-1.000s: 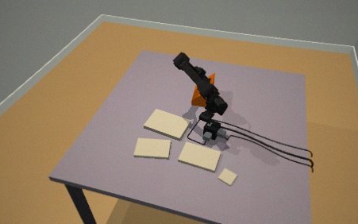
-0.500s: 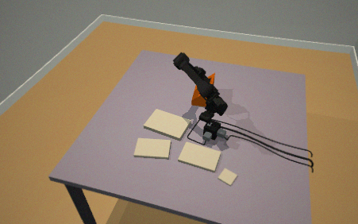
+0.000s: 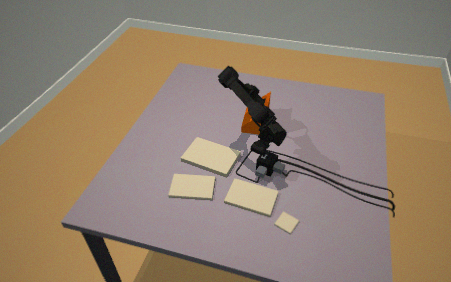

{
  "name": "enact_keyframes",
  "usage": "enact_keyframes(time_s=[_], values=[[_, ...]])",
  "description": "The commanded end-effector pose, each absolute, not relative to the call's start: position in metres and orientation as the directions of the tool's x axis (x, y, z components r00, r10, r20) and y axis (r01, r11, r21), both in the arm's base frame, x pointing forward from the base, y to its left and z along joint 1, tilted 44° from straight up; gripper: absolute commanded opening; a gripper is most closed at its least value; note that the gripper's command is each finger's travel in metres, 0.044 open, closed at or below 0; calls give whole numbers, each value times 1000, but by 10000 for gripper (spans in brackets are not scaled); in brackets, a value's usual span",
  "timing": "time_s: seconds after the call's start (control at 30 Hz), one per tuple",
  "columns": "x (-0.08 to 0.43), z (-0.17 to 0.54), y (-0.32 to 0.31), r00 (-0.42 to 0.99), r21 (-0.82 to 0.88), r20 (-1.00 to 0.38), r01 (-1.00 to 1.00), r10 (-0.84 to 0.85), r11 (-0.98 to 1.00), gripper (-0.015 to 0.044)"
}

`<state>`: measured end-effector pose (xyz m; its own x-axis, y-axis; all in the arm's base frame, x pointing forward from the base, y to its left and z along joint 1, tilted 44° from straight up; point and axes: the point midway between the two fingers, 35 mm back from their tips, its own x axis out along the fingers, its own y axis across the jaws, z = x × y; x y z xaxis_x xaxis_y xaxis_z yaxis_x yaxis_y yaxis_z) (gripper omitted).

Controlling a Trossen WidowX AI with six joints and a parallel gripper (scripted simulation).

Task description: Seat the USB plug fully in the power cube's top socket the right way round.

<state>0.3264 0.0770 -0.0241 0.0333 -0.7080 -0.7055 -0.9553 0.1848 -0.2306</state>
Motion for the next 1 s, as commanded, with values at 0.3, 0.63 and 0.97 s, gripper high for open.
enact_keyframes(time_s=[0.3, 0.63, 0.97], values=[[327, -26, 75, 35, -228, -704, -957, -710, 179, 0], [327, -26, 74, 35, -228, -703, -957, -710, 179, 0], [327, -27, 74, 35, -228, -703, -957, -710, 179, 0]])
